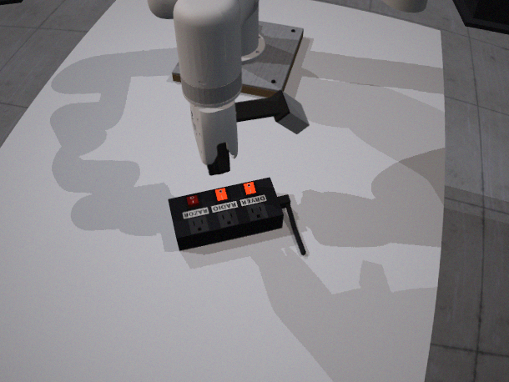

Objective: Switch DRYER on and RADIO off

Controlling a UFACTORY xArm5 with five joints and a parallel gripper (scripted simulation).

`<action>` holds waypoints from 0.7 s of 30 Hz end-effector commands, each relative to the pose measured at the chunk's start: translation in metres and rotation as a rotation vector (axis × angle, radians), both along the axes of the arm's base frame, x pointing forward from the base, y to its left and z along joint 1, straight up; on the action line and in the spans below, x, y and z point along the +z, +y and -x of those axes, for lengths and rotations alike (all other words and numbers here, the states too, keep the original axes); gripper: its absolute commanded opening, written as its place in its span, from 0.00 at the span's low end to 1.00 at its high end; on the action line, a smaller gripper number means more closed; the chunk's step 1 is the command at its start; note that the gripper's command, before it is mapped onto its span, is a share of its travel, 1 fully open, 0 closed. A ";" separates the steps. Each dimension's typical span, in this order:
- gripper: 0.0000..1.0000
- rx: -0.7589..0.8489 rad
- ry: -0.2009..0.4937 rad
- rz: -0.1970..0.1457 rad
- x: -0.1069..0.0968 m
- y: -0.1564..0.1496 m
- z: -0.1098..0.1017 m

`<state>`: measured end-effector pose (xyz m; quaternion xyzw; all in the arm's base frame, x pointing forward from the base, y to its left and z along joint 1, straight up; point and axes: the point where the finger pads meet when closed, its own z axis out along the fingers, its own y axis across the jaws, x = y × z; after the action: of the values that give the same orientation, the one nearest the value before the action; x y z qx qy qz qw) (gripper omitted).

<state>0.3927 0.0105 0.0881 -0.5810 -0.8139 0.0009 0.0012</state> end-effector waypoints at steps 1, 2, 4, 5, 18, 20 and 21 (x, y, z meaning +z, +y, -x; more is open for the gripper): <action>0.00 0.000 -0.003 0.000 0.000 0.000 -0.001; 0.00 0.000 -0.003 0.000 0.000 0.000 -0.001; 0.00 0.000 -0.003 0.000 -0.001 0.000 -0.001; 0.00 0.000 -0.003 0.000 -0.002 0.000 -0.001; 0.00 0.000 -0.003 0.000 -0.012 0.000 -0.001; 0.00 0.000 -0.003 0.000 -0.015 0.000 -0.001; 0.00 0.000 -0.003 0.000 -0.016 0.000 -0.001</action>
<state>0.3924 0.0103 0.0734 -0.5810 -0.8139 0.0010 0.0013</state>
